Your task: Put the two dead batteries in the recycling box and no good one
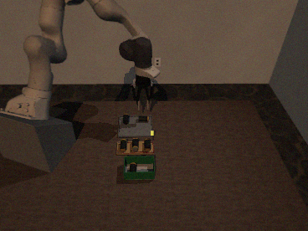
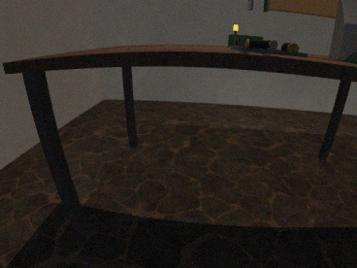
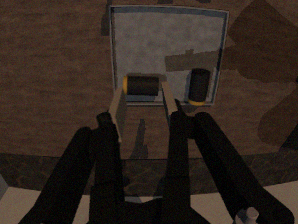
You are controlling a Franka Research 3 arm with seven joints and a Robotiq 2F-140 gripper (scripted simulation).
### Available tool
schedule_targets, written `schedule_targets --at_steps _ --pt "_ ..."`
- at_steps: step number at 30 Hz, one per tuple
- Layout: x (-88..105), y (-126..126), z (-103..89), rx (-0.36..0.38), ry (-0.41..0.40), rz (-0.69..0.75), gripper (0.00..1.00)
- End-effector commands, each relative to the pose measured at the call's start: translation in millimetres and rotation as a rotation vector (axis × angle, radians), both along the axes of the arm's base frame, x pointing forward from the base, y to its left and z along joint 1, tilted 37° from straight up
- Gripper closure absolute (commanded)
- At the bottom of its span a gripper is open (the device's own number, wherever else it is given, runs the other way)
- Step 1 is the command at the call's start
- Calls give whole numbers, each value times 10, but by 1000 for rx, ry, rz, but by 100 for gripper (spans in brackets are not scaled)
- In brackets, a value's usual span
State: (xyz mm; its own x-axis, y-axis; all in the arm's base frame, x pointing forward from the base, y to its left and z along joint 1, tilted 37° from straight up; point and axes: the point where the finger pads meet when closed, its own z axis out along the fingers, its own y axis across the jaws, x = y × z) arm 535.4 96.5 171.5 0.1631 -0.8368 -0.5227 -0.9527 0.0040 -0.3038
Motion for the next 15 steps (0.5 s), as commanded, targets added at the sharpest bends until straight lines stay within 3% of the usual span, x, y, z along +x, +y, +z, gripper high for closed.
schedule_targets --at_steps 1,15 --pt "26 173 131 39 80 -121 71" --pt "37 246 185 38 77 -117 71"
